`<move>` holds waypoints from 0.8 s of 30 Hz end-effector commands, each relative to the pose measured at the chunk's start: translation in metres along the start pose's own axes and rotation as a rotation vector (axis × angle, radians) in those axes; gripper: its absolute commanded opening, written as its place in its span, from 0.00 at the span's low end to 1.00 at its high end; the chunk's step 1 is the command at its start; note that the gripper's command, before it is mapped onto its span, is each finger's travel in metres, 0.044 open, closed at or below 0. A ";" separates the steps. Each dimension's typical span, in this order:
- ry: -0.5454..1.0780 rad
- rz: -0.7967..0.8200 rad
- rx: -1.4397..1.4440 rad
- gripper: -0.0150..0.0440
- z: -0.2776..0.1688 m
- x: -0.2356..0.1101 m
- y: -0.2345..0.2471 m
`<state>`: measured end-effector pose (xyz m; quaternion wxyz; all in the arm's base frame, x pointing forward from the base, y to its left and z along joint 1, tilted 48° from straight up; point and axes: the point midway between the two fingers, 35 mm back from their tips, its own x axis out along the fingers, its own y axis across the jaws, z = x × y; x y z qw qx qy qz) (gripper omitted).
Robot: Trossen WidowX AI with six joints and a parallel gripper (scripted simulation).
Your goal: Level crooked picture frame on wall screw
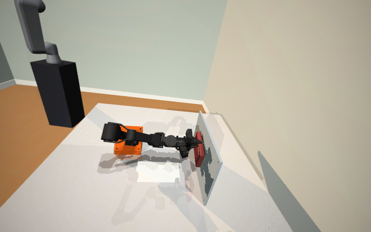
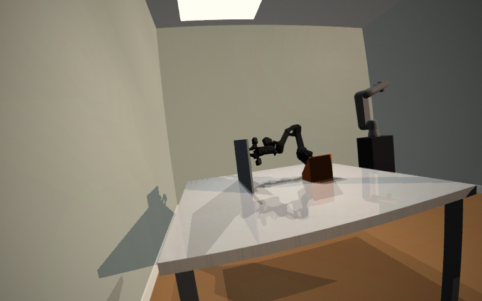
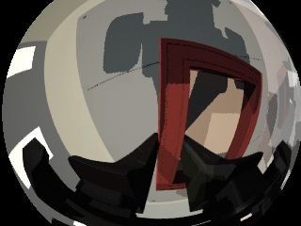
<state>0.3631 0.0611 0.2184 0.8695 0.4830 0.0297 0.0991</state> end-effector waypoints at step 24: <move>-0.003 -0.001 0.003 0.25 0.000 0.000 0.004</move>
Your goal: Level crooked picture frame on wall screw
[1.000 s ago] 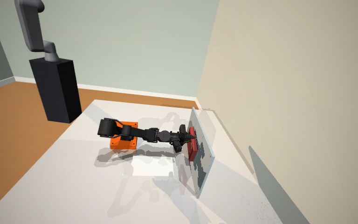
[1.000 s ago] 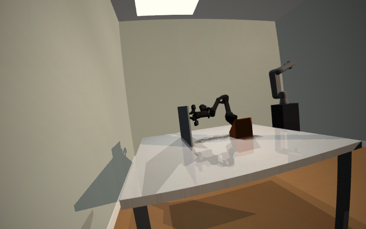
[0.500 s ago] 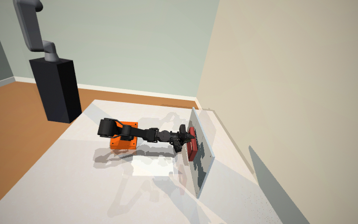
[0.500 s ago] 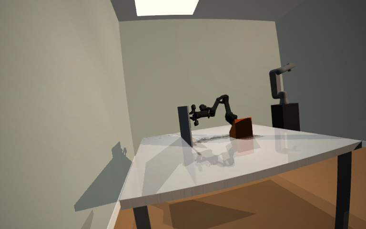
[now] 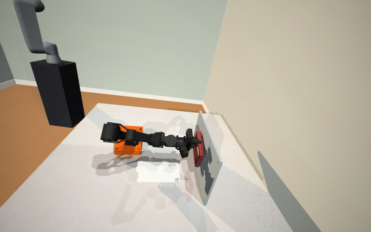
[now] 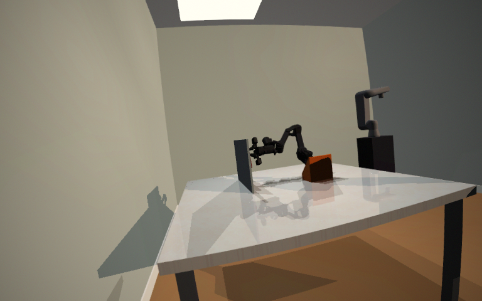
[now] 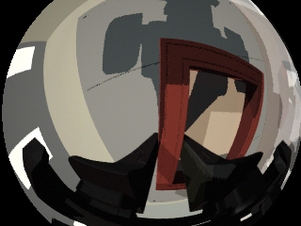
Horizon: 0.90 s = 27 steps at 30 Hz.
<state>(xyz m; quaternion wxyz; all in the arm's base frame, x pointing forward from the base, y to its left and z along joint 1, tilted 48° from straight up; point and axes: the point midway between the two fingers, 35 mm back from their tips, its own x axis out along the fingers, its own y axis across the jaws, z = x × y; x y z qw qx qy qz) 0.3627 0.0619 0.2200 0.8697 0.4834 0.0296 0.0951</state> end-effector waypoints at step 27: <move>0.001 0.006 0.003 0.25 0.000 0.000 0.006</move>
